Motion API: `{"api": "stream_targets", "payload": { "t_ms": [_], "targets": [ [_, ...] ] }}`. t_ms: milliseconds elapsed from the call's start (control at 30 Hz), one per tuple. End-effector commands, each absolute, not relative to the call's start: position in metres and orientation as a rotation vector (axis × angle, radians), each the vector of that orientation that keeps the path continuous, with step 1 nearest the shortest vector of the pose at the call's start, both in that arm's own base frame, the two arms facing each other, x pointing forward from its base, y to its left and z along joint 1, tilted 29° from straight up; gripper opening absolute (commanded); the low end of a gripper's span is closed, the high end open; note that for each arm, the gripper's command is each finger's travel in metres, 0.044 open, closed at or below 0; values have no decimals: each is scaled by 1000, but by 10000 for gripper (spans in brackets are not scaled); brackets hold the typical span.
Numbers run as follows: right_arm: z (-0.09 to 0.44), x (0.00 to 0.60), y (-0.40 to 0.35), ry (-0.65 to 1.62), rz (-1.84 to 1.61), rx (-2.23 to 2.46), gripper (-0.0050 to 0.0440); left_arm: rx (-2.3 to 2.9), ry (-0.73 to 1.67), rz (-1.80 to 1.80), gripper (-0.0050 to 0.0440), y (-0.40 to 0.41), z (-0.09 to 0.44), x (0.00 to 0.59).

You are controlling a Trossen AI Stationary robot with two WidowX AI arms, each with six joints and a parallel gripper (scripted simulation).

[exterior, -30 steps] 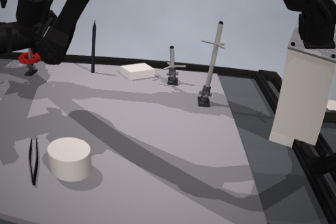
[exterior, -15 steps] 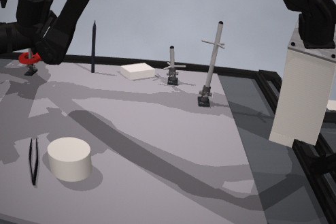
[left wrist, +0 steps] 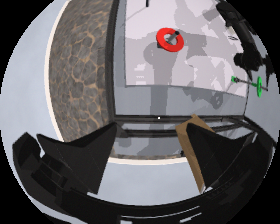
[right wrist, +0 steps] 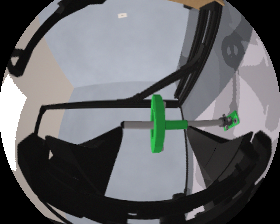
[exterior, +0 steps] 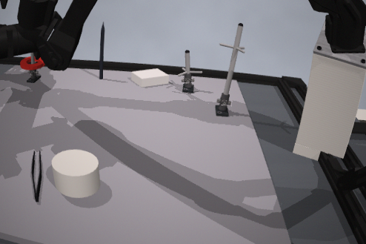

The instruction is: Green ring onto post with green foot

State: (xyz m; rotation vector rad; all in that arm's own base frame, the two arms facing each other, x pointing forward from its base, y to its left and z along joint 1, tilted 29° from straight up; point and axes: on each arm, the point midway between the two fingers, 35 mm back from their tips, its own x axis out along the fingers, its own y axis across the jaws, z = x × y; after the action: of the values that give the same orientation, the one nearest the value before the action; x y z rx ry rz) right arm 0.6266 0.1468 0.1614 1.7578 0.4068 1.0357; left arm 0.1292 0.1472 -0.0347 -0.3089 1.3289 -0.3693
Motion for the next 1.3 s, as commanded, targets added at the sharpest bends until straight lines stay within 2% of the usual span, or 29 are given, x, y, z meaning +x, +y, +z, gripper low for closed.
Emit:
{"api": "stream_targets", "payload": {
  "t_ms": [0,767,933,1267],
  "targets": [
    [161,627,147,407,1036,1758,400,-310,1326,-372,400,147,-35,129],
    [147,611,125,402,1031,1758,400,-310,1326,-372,400,147,-35,129],
    [189,602,104,402,1031,1758,400,-310,1326,-372,400,147,-35,129],
    [185,594,92,416,1006,1737,400,-310,1326,-372,400,147,-35,129]
  ]
}}
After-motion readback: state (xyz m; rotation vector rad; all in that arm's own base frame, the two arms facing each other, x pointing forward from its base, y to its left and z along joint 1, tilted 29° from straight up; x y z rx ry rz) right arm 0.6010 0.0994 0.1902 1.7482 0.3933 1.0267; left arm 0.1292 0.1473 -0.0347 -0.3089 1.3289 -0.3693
